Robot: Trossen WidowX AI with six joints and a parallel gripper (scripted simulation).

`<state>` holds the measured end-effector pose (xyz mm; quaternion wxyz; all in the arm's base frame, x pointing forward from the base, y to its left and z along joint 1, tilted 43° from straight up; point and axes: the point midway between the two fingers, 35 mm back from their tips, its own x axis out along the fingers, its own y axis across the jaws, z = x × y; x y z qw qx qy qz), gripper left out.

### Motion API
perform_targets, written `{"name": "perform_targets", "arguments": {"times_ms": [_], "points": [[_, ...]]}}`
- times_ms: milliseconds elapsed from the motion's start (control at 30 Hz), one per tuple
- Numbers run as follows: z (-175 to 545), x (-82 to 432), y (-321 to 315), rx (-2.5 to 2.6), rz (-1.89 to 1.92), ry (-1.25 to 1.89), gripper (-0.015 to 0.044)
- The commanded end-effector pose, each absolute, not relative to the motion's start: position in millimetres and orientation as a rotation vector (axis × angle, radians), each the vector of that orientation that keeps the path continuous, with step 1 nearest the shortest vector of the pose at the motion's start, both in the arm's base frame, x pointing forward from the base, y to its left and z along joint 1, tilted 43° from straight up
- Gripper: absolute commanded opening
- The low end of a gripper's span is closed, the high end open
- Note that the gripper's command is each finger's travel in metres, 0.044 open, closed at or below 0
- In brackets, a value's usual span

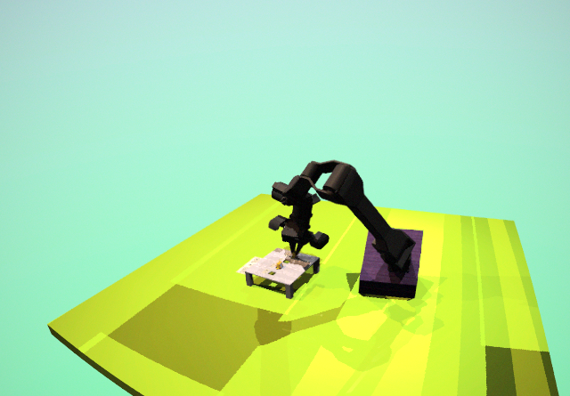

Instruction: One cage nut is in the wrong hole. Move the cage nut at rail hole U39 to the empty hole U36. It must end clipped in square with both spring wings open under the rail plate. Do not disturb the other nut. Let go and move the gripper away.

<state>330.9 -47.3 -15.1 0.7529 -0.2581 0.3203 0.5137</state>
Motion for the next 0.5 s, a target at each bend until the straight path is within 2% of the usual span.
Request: {"name": "perform_targets", "arguments": {"times_ms": [0,467], "points": [[-14.1,330.0,-46.4,-0.559,1.116,0.697,0.0028],[-13.8,329.2,-46.2,-0.566,1.094,0.689,0.0028]]}}
